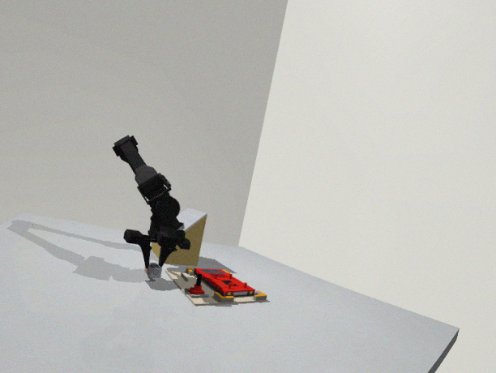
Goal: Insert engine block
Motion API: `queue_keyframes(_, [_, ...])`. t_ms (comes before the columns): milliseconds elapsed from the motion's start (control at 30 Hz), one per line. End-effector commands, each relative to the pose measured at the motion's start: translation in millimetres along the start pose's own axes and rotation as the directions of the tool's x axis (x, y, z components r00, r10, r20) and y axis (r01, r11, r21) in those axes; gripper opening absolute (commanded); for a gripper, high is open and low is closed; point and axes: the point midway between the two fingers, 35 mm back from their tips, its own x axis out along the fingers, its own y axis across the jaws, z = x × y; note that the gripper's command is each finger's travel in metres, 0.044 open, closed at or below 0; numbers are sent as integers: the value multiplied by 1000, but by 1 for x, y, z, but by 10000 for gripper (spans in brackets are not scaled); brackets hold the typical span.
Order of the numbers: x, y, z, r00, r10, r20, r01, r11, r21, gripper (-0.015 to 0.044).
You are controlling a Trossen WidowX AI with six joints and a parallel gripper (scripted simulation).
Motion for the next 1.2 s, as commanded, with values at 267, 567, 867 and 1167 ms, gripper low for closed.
queue_keyframes(267, [-37, -1, 10, 1000, 11, 13, -11, 1000, 10, 0])
queue_keyframes(567, [-65, -2, 12, 1000, 14, 3, -14, 1000, -6, 0])
queue_keyframes(867, [-93, -4, 10, 1000, 10, -6, -10, 1000, -23, 0])
queue_keyframes(1167, [-111, -6, 8, 1000, 4, -12, -4, 999, -33, 0])
